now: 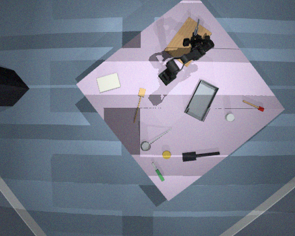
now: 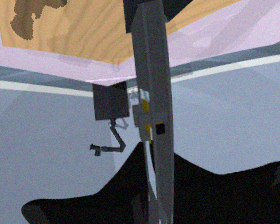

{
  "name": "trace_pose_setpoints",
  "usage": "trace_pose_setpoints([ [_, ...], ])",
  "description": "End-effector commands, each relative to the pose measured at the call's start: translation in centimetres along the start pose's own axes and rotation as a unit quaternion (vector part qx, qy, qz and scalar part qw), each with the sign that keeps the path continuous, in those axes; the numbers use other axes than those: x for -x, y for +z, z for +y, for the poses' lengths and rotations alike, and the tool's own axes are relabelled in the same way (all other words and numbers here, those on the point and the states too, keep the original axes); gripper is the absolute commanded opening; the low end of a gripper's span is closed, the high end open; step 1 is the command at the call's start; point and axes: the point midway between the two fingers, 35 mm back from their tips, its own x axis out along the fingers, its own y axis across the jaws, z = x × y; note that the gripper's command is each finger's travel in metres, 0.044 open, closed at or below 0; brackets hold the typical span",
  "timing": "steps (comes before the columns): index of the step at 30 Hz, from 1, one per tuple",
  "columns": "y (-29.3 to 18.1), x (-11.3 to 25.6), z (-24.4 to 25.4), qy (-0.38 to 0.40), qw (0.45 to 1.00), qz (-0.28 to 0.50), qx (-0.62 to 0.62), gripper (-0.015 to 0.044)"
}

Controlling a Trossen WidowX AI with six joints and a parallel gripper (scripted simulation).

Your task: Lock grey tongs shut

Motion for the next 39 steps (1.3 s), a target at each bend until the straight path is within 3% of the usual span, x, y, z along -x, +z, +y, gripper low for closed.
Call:
trace_pose_setpoints([
  [1, -0.1, 0.0, -0.1, -0.003, 1.000, 0.004, -0.001, -0.0150],
  [10, 0.1, -0.7, 0.4, 0.000, 1.000, -0.025, -0.015, -0.0150],
  [39, 2.5, -5.1, 1.4, 0.009, 0.950, -0.305, -0.063, -0.0150],
])
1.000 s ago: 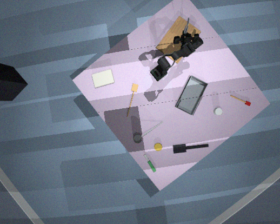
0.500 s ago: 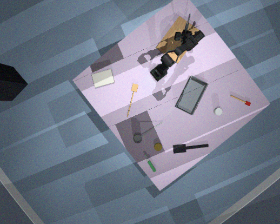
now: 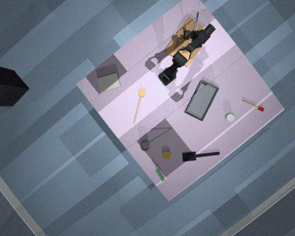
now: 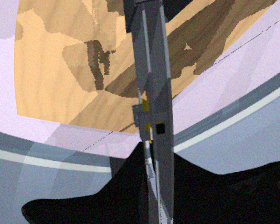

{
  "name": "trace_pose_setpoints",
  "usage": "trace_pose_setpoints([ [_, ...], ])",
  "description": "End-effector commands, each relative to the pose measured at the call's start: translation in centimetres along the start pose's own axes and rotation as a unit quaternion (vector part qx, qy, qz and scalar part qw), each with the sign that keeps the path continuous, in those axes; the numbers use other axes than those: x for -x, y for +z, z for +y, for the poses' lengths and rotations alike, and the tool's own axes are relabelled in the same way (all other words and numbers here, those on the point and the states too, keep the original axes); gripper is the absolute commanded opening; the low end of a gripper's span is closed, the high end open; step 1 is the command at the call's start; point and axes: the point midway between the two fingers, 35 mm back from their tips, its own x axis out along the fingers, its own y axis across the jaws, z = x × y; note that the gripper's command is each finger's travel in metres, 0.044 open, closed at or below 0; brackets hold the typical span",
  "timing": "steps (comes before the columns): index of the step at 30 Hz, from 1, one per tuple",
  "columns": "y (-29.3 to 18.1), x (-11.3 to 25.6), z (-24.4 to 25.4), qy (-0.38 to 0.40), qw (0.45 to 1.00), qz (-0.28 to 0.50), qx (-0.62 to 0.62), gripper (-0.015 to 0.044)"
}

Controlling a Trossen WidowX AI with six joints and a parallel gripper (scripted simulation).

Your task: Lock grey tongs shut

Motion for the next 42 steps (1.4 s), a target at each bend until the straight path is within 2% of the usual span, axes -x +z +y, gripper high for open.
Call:
trace_pose_setpoints([
  [1, -0.2, -0.5, 0.0, 0.005, 0.999, -0.049, 0.006, -0.0150],
  [27, 0.6, -0.3, -1.5, 0.031, 0.946, -0.317, 0.063, -0.0150],
  [42, 0.7, -0.4, -1.5, 0.032, 0.944, -0.323, 0.066, -0.0150],
])
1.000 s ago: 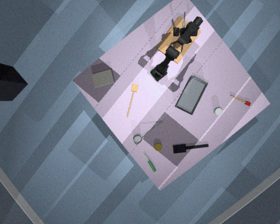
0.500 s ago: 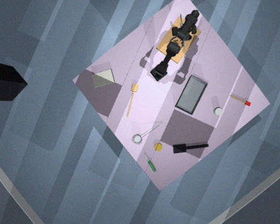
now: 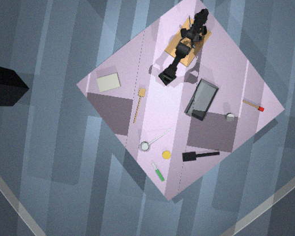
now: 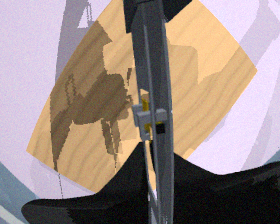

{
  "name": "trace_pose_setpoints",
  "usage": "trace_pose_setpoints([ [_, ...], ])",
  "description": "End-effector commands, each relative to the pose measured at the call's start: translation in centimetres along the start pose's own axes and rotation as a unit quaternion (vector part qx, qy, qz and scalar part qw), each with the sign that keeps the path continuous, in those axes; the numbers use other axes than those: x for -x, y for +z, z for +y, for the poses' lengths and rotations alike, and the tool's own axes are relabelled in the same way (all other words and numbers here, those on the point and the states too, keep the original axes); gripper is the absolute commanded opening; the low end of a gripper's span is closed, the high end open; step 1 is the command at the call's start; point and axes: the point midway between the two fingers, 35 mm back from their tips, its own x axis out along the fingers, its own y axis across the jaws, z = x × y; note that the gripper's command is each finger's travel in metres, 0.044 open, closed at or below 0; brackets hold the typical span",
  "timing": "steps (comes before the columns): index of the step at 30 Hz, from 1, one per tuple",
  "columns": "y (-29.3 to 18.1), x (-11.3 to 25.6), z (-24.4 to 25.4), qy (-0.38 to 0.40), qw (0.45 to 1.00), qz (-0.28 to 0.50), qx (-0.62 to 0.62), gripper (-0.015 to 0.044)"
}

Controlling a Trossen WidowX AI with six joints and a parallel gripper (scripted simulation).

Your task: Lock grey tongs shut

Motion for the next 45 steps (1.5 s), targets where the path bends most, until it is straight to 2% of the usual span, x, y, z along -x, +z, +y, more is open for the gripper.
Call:
trace_pose_setpoints([
  [1, -0.1, -0.2, 0.2, 0.003, 1.000, -0.001, 0.004, -0.0150],
  [36, -0.1, -6.0, 0.2, 0.001, 1.000, -0.001, 0.002, -0.0150],
  [43, -0.1, -6.2, 0.2, 0.001, 1.000, -0.001, 0.002, -0.0150],
  [45, -0.3, -5.8, 0.3, 0.002, 1.000, 0.003, 0.000, -0.0097],
])
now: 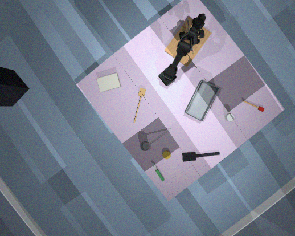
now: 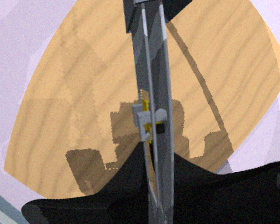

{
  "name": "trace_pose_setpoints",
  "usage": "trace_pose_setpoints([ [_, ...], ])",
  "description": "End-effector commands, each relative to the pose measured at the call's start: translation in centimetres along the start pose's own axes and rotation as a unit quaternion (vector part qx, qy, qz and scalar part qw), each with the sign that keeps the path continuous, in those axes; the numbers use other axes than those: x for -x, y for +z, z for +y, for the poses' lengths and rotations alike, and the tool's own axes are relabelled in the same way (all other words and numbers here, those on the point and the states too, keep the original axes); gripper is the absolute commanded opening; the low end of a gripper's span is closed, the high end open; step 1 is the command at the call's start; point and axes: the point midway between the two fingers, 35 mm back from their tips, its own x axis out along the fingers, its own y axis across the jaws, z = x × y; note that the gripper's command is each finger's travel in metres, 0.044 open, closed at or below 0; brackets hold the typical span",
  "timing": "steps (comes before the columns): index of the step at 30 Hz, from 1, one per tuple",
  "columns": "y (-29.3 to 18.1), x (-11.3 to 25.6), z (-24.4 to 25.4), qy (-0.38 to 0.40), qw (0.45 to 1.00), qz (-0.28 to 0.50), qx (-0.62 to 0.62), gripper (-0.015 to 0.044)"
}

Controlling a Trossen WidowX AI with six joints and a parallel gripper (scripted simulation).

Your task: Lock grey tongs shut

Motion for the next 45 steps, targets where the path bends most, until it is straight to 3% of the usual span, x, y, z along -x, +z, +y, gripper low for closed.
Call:
trace_pose_setpoints([
  [1, 0.0, 0.1, 0.0, 0.000, 1.000, 0.000, 0.000, -0.0071],
  [21, 0.0, 0.1, 0.0, 0.000, 1.000, 0.000, 0.000, 0.0440],
  [28, 1.9, 1.2, 0.0, 0.001, 1.000, 0.000, 0.002, 0.0440],
  [38, 14.0, 5.9, -3.2, -0.002, 1.000, -0.008, 0.002, 0.0440],
  [45, 14.8, 6.1, -3.6, -0.002, 1.000, -0.009, 0.002, 0.0440],
])
